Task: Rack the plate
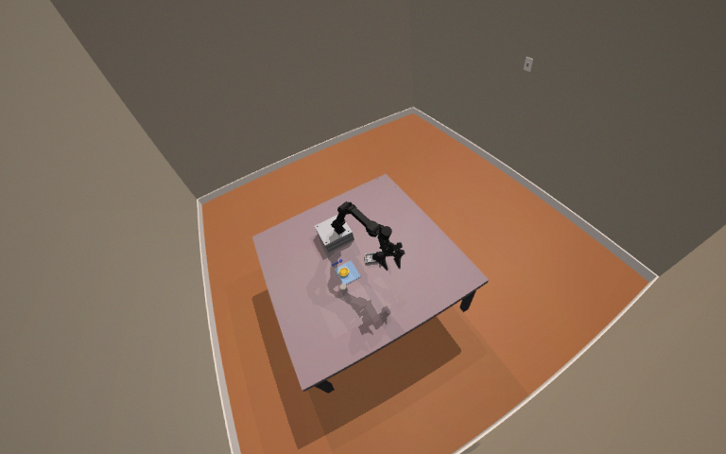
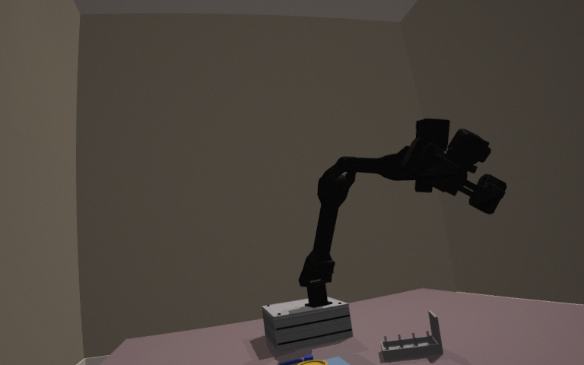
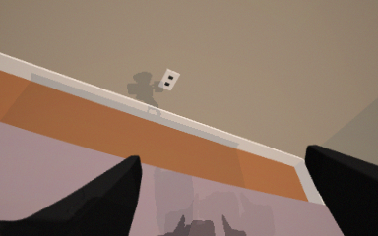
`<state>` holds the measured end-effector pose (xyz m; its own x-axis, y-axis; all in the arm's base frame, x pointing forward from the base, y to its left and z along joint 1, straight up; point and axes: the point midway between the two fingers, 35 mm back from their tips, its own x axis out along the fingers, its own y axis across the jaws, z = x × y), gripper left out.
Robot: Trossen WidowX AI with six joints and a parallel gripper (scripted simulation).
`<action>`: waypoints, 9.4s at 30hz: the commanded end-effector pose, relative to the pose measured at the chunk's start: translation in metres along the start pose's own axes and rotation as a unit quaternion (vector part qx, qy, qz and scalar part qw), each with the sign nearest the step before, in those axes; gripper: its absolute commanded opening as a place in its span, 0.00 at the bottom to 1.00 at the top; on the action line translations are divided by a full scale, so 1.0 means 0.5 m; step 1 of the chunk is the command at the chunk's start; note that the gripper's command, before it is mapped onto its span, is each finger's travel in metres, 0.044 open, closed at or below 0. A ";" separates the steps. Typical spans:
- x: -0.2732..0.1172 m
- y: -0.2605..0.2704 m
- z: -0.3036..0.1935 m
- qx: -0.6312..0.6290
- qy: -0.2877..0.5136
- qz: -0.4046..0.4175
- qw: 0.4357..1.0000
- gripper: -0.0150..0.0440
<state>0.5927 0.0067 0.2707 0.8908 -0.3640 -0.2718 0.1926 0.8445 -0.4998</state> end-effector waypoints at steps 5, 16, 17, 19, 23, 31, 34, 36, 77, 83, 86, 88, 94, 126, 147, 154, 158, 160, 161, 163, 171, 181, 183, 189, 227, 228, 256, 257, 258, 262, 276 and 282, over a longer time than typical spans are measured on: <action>0.008 -0.079 -0.144 -0.023 0.111 0.034 0.993 0.93; -0.047 -0.178 -0.340 -0.018 0.266 0.088 0.960 0.93; -0.056 -0.185 -0.357 -0.015 0.279 0.093 0.956 0.93; -0.075 -0.200 -0.389 -0.009 0.307 0.104 0.946 0.93; -0.120 -0.225 -0.452 0.008 0.360 0.126 0.924 0.93; -0.231 -0.262 -0.556 0.059 0.459 0.170 0.870 0.93; -0.278 -0.270 -0.588 0.083 0.492 0.187 0.846 0.93; -0.310 -0.274 -0.606 0.101 0.513 0.198 0.829 0.93; -0.292 -0.141 -0.863 0.134 0.548 0.217 0.797 0.93; -0.286 -0.130 -0.878 0.134 0.548 0.217 0.796 0.93; -0.284 -0.125 -0.885 0.134 0.548 0.217 0.796 0.93; -0.282 -0.122 -0.890 0.134 0.548 0.217 0.796 0.93; -0.278 -0.111 -0.905 0.134 0.548 0.217 0.796 0.93; -0.278 -0.140 -0.860 0.134 0.548 0.217 0.797 0.44; -0.331 -0.259 -0.670 0.134 0.547 0.217 0.797 0.25; -0.347 -0.284 -0.628 0.134 0.548 0.217 0.797 0.25; -0.357 -0.249 -0.608 0.153 0.552 0.205 0.793 0.25; -0.374 -0.201 -0.584 0.180 0.559 0.187 0.788 0.25; -0.385 -0.178 -0.573 0.193 0.562 0.179 0.784 0.25; -0.408 -0.133 -0.555 0.220 0.568 0.161 0.777 0.25; -0.487 -0.024 -0.522 0.290 0.581 0.112 0.752 0.25; -0.452 0.002 -0.530 0.305 0.565 0.143 0.753 0.25; -0.433 0.015 -0.535 0.313 0.555 0.161 0.754 0.25; -0.380 0.052 -0.548 0.332 0.519 0.213 0.758 0.25; -0.224 0.155 -0.636 0.344 0.189 0.479 0.785 0.25; -0.224 0.155 -0.638 0.342 0.178 0.484 0.785 0.25; -0.322 0.142 -0.674 0.205 -0.142 0.573 0.781 0.25; -0.329 0.141 -0.676 0.198 -0.153 0.575 0.779 0.25; -0.336 0.140 -0.677 0.191 -0.165 0.576 0.778 0.25; -0.364 0.138 -0.681 0.162 -0.209 0.580 0.770 0.25; -0.415 0.134 -0.688 0.111 -0.279 0.584 0.754 0.25; -0.407 0.138 -0.693 0.100 -0.281 0.574 0.763 0.25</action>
<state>0.2804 0.0029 0.0099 0.5337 0.8456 -0.0038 -0.8454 0.5334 -0.0280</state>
